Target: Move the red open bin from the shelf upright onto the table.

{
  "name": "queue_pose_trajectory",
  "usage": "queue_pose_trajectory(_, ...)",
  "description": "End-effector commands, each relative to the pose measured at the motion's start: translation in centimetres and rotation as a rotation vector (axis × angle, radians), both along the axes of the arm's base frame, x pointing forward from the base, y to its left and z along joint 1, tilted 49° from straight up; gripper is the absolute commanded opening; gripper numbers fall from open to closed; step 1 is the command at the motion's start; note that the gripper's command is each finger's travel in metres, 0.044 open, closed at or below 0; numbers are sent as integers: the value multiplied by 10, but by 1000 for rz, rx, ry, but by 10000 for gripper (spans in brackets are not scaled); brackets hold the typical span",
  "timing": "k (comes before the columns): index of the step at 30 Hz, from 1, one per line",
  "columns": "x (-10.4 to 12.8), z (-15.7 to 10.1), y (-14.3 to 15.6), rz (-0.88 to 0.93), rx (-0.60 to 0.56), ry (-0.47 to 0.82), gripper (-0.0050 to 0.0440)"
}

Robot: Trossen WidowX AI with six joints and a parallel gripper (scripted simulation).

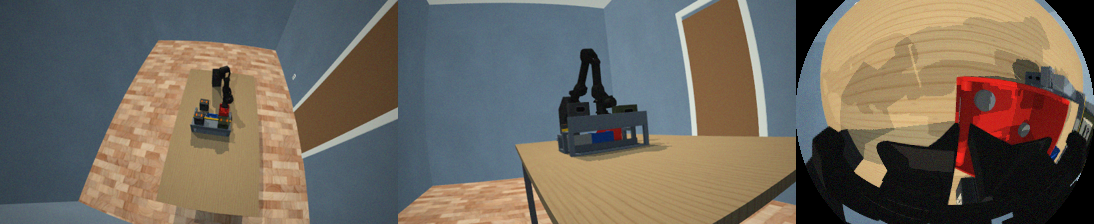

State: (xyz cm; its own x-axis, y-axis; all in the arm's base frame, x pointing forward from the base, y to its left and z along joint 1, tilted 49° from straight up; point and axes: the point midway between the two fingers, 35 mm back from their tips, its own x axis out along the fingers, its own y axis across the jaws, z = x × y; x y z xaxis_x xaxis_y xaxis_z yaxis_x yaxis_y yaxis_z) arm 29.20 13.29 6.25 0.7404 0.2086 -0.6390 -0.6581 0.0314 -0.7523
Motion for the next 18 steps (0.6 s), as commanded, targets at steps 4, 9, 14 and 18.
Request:
queue_pose_trajectory(4, 0, 0, 1, 2, 5, 16, 0)
queue_pose_trajectory(9, 3, 1, 1, 2, 4, 8, 0)
queue_pose_trajectory(14, 6, -3, 2, 2, 3, 17, 0)
queue_pose_trajectory(18, 6, -3, 2, 2, 3, 17, 0)
